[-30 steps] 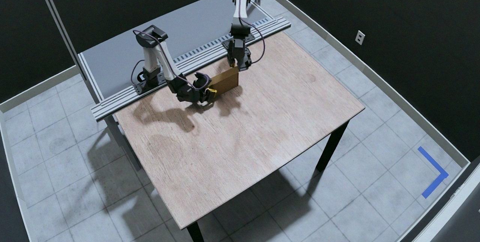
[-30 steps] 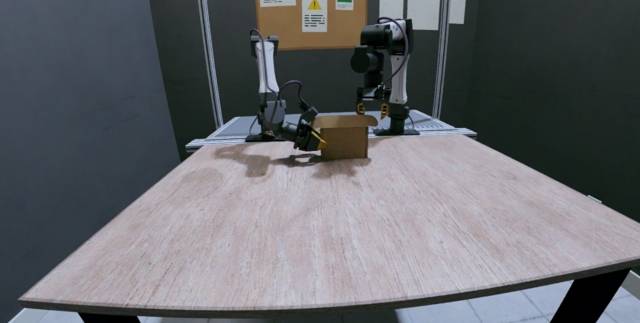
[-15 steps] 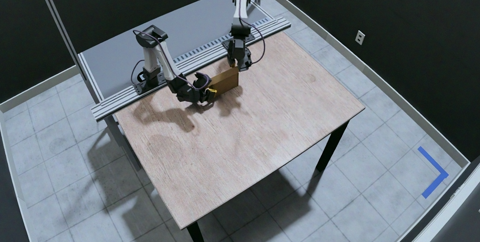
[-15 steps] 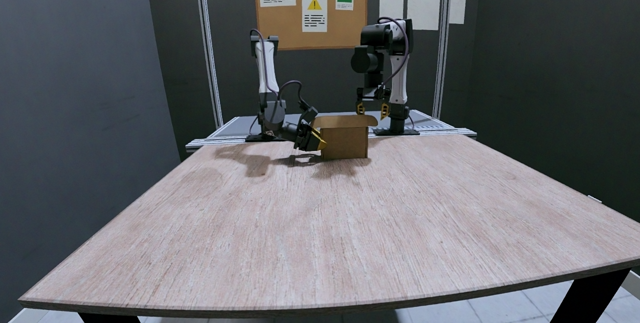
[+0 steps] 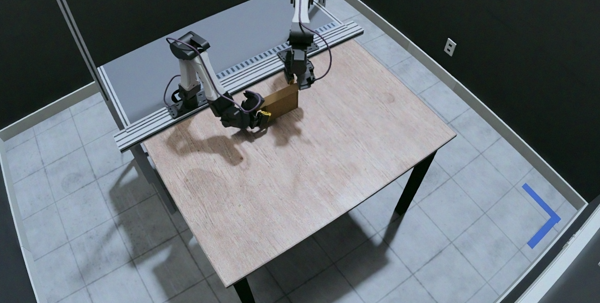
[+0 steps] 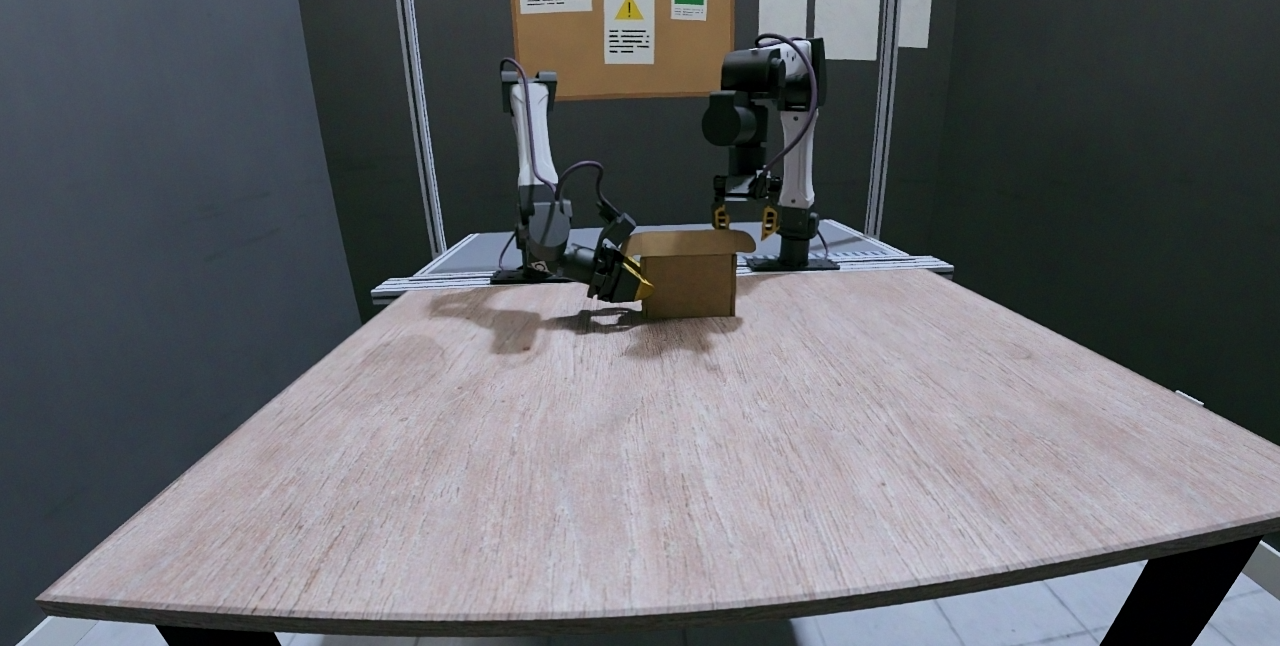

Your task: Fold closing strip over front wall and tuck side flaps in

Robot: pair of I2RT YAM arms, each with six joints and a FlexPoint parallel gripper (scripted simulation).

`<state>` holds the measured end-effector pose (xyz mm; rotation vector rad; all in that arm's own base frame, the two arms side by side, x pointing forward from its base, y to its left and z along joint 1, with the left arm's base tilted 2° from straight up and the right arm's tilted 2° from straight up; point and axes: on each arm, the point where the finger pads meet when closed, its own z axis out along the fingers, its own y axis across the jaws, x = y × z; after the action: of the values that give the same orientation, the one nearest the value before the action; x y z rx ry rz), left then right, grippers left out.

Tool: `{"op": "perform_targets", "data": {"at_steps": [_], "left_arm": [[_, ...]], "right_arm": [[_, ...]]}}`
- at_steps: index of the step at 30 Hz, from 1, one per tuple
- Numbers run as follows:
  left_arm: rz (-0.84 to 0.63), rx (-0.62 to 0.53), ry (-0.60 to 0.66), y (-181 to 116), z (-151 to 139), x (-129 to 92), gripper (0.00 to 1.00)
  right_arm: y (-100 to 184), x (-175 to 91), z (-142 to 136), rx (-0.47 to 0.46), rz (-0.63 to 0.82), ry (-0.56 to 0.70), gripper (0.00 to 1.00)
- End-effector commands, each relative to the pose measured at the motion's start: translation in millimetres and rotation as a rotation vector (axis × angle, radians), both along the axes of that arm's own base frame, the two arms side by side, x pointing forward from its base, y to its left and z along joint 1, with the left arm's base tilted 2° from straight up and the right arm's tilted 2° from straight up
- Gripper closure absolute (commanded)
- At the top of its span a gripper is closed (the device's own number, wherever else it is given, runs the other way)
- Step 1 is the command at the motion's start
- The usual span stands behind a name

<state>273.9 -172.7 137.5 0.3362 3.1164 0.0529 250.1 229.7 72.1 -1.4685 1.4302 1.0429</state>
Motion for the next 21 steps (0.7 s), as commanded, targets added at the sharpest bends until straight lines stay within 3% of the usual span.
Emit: {"op": "perform_targets", "data": {"at_steps": [1,21], "left_arm": [[-0.004,0.002,0.001,-1.9,-0.2,5.3,0.45],[-0.007,0.001,-0.002,-2.8,0.5,7.8,0.45]], "right_arm": [[0.7,3.5,4.2,0.009,-0.004,-0.018,0.55],[0.7,3.5,4.2,0.009,-0.004,-0.018,0.55]]}}
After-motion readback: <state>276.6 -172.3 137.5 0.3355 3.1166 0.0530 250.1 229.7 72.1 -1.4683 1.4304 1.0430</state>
